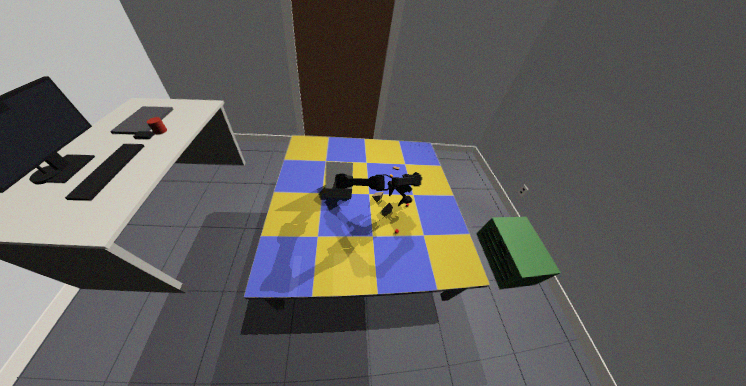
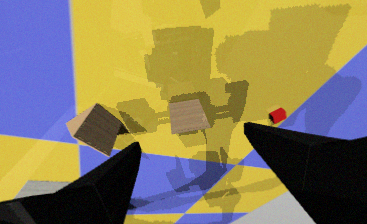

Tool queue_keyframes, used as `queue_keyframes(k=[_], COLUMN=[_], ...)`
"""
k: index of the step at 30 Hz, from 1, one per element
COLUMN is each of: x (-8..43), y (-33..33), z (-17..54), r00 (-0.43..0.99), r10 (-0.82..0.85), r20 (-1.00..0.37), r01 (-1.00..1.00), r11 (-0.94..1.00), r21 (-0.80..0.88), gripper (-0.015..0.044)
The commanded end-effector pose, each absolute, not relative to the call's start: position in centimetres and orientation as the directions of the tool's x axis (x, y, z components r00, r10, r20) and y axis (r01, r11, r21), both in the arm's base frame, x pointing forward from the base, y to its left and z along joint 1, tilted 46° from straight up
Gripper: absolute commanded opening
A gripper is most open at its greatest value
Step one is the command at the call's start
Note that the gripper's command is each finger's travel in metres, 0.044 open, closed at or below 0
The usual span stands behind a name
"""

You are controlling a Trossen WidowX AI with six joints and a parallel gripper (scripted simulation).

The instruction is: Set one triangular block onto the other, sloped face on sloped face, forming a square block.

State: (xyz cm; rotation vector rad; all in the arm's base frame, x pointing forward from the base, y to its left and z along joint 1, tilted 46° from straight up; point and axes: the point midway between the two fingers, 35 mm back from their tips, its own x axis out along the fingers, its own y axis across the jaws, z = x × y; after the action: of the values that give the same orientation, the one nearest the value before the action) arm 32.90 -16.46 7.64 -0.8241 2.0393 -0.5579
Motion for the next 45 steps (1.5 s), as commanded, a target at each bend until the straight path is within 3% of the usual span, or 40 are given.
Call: queue_keyframes(k=[1,45], x=[32.4,28.5], y=[-17.2,-22.4], z=[7.2,3.9], r00=[-0.438,-0.511], r10=[-0.723,-0.701], r20=[-0.535,-0.497], r01=[-0.349,-0.328], r11=[0.685,0.693], r21=[-0.640,-0.642], gripper=[0.0440,0.0440])
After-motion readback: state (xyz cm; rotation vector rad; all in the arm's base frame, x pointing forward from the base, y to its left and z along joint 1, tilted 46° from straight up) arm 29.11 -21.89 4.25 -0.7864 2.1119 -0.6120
